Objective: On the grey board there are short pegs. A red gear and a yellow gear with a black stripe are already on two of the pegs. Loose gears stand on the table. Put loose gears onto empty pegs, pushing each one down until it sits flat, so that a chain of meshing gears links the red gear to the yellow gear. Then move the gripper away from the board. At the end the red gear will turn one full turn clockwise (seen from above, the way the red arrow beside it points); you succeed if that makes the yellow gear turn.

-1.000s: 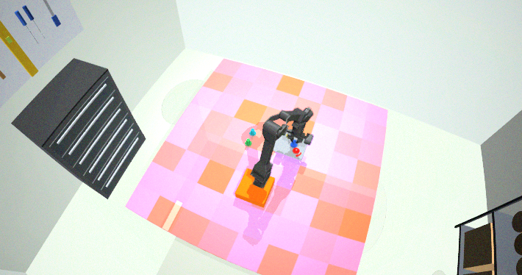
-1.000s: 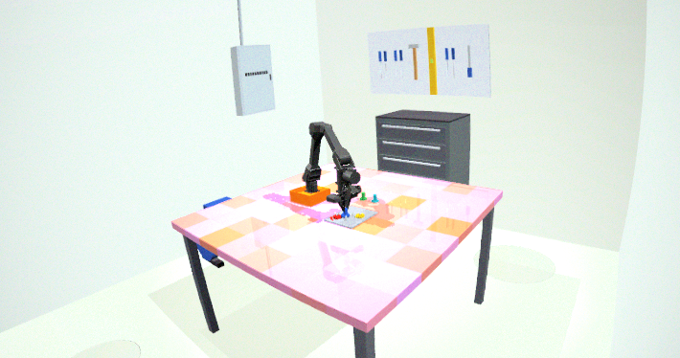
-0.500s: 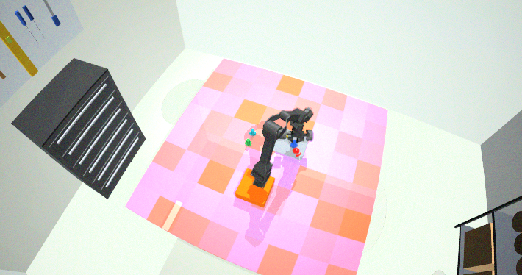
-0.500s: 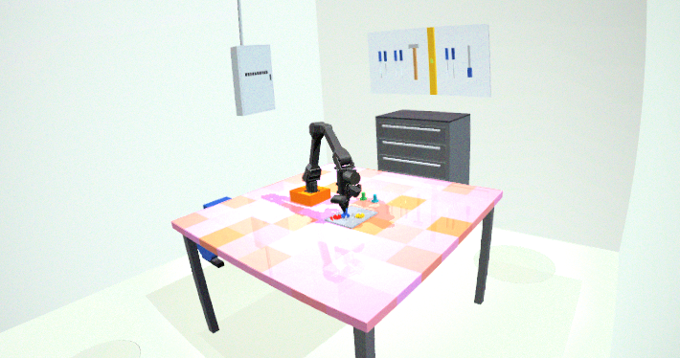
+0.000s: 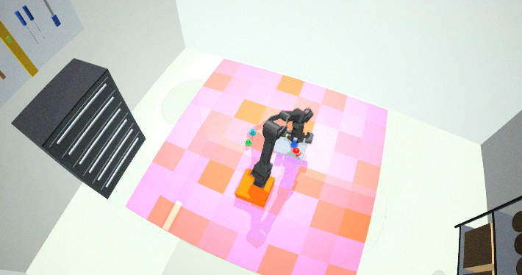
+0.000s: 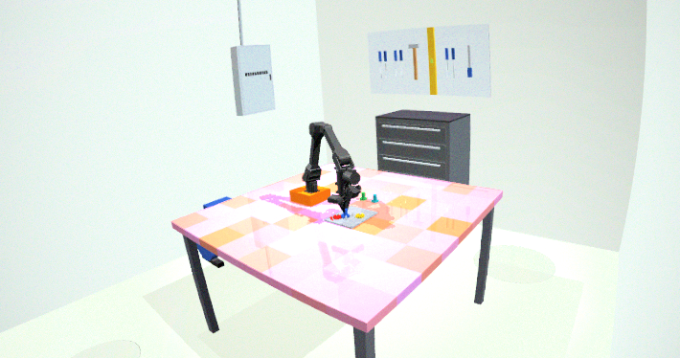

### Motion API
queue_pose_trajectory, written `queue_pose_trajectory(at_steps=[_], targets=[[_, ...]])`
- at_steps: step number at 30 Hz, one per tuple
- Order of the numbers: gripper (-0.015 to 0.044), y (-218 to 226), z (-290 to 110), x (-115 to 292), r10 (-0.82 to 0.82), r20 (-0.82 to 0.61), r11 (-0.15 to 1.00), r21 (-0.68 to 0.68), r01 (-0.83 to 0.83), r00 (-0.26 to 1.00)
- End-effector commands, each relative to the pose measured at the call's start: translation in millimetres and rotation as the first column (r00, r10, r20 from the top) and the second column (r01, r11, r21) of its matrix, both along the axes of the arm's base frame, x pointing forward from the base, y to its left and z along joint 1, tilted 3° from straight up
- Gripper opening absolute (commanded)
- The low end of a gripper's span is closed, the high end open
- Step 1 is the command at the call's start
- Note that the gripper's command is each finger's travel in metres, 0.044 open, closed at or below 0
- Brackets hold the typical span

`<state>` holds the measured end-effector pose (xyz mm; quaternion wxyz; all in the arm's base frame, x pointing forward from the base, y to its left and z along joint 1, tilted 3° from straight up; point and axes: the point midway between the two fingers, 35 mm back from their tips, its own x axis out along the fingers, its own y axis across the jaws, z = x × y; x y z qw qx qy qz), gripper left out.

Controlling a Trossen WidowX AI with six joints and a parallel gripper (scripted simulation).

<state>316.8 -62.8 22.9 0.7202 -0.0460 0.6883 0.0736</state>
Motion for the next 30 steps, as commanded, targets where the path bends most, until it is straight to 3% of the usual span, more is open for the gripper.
queue_pose_trajectory(at_steps=[1, 7, 11, 28, 30], targets=[[0.0000, -0.9, -1.2, -0.4, -0.113, -0.009, 0.994, 0.003, 0.113, 0.994], [0.0000, 0.8, -2.0, 0.2, -0.244, -0.016, 0.970, 0.007, 0.245, 0.970], [0.0000, 1.3, -2.5, -0.8, -0.233, -0.015, 0.972, 0.007, 0.233, 0.972], [0.0000, 0.3, -3.3, 0.3, 0.166, 0.002, 0.986, -0.007, -0.166, 0.986], [0.0053, 0.3, -3.0, 0.2, 0.155, 0.002, 0.988, -0.007, -0.155, 0.988]])
